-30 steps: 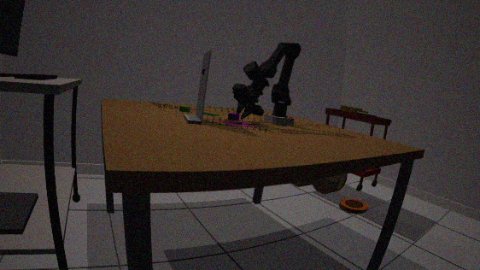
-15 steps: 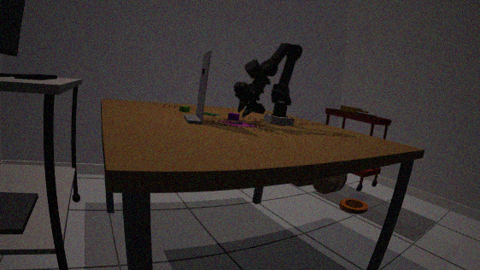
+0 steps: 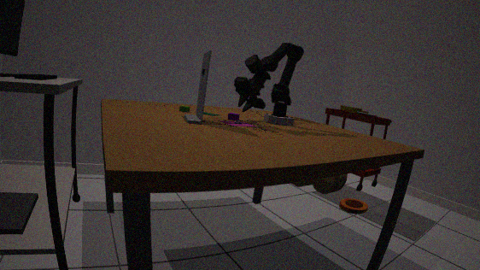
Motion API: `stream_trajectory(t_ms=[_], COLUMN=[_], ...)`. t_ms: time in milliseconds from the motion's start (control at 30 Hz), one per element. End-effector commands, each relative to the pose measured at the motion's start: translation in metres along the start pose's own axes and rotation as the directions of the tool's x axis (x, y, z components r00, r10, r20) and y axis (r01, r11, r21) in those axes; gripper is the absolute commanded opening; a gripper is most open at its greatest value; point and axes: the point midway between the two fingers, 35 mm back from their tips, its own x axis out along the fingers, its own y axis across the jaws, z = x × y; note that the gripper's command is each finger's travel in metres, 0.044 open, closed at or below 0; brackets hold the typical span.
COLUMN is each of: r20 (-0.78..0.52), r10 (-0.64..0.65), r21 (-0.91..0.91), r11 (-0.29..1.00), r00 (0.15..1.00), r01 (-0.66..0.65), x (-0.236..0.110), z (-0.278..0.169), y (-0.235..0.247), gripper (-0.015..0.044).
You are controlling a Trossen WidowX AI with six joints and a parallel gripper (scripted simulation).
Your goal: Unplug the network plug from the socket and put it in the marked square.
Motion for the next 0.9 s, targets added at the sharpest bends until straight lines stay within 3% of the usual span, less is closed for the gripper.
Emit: stream_trajectory(t_ms=[0,867], r20=[0.000,0.001], r10=[0.007,0.007], r21=[-0.003,-0.003], r11=[1.000,1.000], r00=[1.000,1.000], r01=[-0.007,-0.007], x=[-0.006,-0.044], z=[0.000,0.000], y=[0.007,0.027], gripper=[0.0156,0.0156])
